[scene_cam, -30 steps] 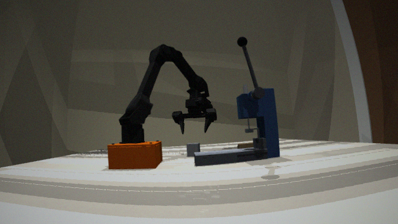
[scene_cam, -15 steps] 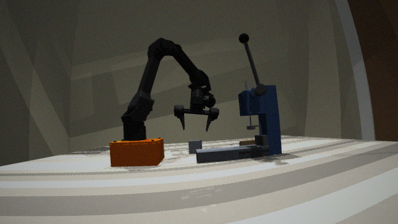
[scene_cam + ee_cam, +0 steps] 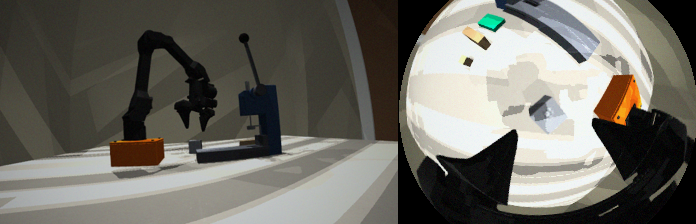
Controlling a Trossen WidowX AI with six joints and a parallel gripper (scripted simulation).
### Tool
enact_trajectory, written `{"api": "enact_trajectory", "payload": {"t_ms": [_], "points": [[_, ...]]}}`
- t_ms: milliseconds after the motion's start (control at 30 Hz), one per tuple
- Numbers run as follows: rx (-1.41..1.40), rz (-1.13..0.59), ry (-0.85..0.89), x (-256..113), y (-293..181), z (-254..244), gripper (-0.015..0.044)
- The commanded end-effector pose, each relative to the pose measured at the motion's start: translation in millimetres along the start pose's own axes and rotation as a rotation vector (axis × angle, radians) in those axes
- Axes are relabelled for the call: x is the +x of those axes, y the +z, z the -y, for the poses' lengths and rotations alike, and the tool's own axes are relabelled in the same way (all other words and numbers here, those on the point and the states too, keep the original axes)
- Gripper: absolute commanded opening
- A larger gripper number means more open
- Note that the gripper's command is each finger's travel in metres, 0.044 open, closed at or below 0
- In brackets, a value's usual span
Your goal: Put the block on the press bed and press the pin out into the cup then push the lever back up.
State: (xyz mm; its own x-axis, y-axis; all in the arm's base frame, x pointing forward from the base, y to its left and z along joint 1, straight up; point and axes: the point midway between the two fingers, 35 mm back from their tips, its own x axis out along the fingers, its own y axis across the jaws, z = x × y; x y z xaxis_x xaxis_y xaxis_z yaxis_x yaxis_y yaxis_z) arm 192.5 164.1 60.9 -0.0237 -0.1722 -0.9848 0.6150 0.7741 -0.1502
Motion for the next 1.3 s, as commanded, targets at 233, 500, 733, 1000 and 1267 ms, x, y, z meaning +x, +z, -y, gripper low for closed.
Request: {"api": "enact_trajectory", "payload": {"t_ms": [233,500,733,1000,1267], "points": [[-0.553,-0.029,0.193,-2.1,1.9,10.5,0.0440],[-0.553,-0.029,0.193,0.8,1.7,9.9,0.0440],[-0.553,-0.029,0.193,21.1,0.1,6.3,0.0440],[-0.553,-0.029,0.193,29.8,-0.6,4.5,0.0440],[-0.553,-0.029,0.193,42.5,-1.6,1.5,0.0440]]}}
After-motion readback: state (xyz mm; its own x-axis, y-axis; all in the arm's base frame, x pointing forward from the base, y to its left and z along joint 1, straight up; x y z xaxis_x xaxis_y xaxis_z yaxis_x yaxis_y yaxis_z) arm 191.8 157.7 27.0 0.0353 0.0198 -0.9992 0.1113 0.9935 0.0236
